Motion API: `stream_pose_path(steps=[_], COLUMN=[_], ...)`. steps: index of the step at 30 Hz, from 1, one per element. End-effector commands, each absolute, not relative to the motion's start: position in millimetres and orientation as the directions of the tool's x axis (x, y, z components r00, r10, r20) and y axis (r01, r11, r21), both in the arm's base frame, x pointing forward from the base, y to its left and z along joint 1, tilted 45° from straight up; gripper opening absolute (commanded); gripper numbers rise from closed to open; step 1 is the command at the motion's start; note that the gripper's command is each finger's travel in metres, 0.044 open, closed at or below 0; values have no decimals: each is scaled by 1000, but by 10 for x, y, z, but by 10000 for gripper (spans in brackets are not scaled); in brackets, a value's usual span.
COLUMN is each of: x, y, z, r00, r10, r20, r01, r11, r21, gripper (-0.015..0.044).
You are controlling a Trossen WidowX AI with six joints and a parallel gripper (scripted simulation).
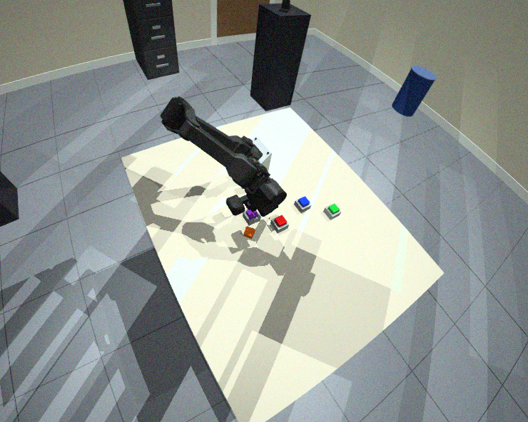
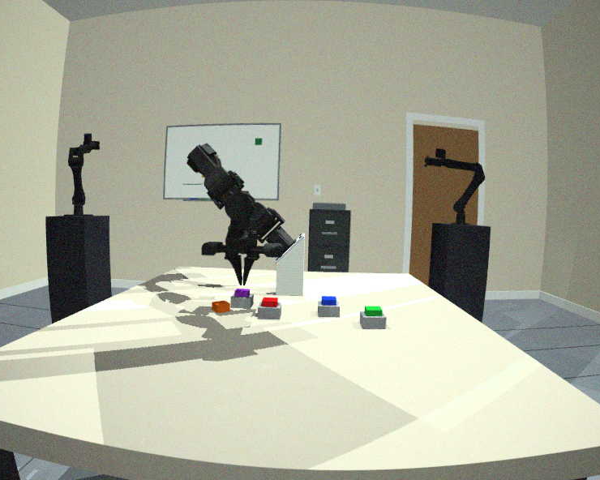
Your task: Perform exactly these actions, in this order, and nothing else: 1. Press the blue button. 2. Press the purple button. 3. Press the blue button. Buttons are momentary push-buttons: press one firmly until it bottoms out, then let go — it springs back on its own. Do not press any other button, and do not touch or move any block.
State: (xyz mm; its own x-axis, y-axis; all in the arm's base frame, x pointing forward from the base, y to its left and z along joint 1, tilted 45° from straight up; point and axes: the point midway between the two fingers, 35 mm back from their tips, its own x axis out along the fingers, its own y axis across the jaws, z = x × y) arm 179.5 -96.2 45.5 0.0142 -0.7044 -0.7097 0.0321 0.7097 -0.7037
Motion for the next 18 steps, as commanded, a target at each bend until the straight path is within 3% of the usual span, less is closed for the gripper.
stream_pose_path(steps=[1, 18], x=[1781, 1773], y=[-1023, -1122], z=[395, 308], r00=[9, 9], r10=[-709, -711], r20=[-705, -703], r01=[22, 22], r11=[705, 703], r21=[-709, -711], gripper=[20, 20])
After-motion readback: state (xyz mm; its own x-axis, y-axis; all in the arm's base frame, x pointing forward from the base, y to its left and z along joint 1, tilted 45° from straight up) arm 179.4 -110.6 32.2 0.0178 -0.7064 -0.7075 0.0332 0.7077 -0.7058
